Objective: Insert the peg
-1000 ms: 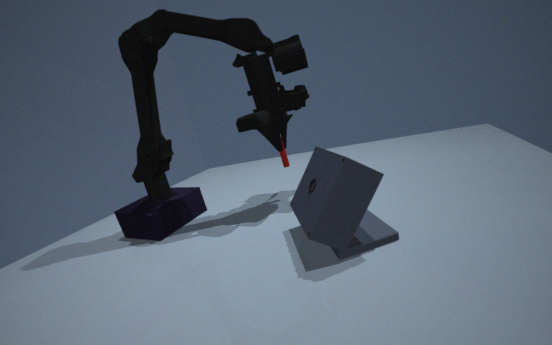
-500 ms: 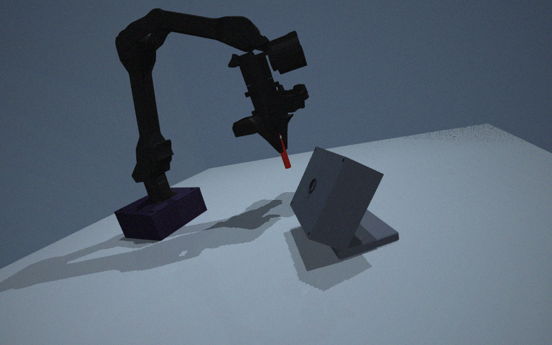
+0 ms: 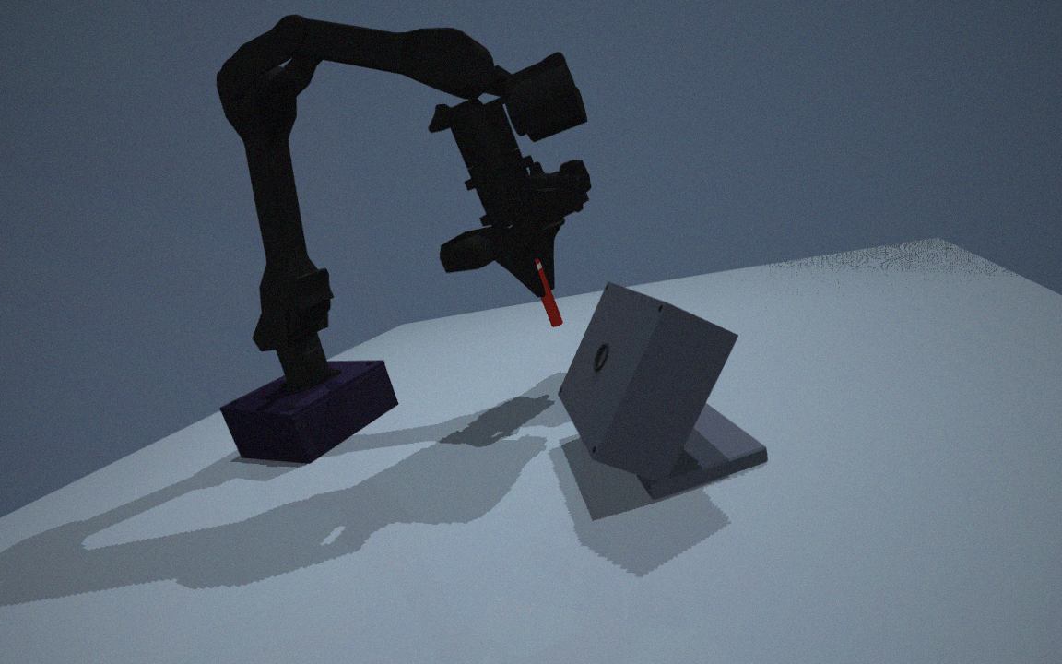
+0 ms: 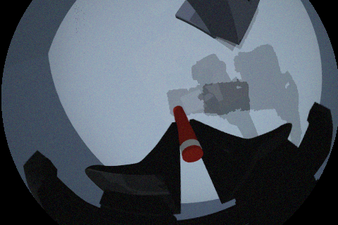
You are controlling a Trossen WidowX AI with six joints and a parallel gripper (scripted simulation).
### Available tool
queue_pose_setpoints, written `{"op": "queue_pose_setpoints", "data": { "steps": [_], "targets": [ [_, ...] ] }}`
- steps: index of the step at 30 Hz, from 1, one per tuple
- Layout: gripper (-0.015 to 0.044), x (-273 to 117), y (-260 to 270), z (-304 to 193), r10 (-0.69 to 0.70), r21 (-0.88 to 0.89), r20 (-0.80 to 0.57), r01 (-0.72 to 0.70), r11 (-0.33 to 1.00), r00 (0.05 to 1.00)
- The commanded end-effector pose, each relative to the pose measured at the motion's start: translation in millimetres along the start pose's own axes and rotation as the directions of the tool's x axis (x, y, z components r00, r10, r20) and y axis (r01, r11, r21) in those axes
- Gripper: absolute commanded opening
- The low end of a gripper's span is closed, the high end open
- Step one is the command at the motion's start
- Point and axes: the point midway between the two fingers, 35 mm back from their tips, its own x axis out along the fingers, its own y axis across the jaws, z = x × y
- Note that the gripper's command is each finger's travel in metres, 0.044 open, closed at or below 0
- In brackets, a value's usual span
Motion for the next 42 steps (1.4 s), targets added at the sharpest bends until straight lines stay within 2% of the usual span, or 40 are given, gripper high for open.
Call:
{"op": "queue_pose_setpoints", "data": {
  "steps": [1,42],
  "targets": [
    [0.0000,-0.4,-2.4,2.1,0.017,0.028,0.001,-0.017,0.999,1.000],
    [0.0000,-10.5,-39.2,30.1,0.172,0.298,0.053,-0.180,0.937,0.984]
  ]
}}
